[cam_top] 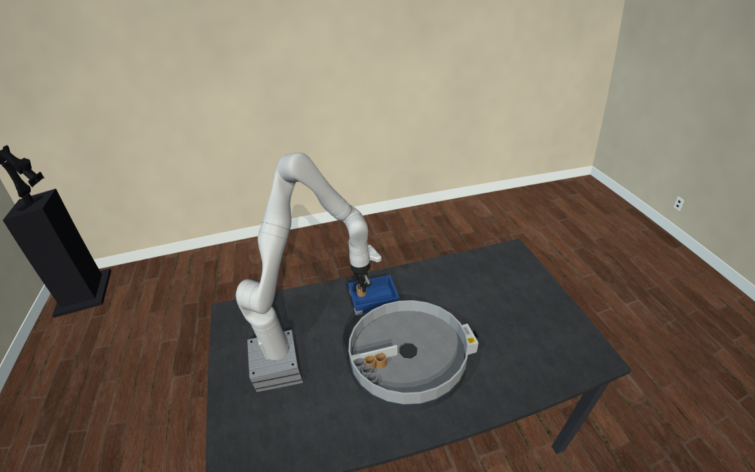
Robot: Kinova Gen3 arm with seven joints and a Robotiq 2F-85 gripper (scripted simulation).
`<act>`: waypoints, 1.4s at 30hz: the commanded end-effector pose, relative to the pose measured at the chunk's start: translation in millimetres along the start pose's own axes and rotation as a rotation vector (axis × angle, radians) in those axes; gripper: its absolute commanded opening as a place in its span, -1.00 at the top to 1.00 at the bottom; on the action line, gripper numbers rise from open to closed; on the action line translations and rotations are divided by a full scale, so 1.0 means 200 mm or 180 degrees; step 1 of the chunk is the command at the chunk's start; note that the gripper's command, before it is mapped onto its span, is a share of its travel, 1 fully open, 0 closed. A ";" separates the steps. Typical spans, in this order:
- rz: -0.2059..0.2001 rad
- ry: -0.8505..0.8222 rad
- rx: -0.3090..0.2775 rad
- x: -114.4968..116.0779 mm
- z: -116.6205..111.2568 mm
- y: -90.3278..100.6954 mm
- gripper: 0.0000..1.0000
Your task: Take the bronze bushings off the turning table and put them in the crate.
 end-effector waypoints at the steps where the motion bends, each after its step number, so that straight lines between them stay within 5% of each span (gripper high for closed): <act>1: 0.0001 -0.0003 0.0001 0.00 0.00 0.00 1.00; 42: 0.0001 -0.0003 0.0002 0.00 0.00 -0.13 1.00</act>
Point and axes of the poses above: the point where the finger pads meet when closed, its own y axis back along the fingers, its own x axis across the jaws, z = x × y, the point moved 3 cm from there along y, back along the fingers, and after that the axes turned 8 degrees about y, right-handed, at the moved point
